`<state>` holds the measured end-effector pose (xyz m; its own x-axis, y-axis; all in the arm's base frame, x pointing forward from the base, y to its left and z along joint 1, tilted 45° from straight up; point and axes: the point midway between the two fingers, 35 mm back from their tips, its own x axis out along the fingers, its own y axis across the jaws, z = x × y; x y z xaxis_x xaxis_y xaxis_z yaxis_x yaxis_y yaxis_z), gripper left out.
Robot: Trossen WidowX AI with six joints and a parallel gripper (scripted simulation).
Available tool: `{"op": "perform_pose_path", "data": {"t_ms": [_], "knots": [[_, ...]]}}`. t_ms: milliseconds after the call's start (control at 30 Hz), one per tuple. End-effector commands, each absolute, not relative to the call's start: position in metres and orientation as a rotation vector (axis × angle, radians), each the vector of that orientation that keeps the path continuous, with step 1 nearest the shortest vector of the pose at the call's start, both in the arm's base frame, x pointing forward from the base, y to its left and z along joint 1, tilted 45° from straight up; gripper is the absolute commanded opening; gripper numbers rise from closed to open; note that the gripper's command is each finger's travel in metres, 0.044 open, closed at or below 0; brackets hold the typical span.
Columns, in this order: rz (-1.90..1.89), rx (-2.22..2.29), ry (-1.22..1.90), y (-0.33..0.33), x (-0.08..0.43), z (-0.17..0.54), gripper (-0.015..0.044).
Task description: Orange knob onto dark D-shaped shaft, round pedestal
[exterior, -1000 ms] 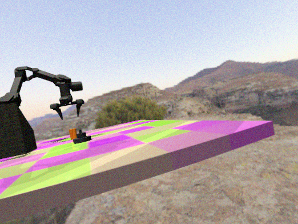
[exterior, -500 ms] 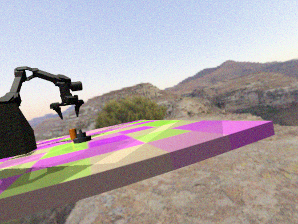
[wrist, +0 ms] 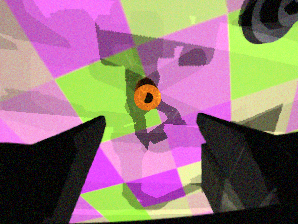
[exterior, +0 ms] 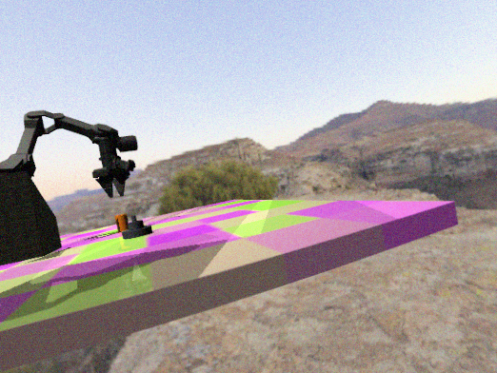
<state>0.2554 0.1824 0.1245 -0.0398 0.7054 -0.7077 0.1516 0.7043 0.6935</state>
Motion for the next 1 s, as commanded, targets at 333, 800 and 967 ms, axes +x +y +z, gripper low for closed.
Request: {"op": "perform_pose_path", "data": {"t_ms": [333,800,967], "knots": [[0.831,0.390,1.397,0.182,0.253,0.124,0.0440],[0.832,0.392,1.396,0.219,0.253,0.090,0.0440],[0.833,0.390,1.397,0.222,0.254,0.087,0.0440]]}}
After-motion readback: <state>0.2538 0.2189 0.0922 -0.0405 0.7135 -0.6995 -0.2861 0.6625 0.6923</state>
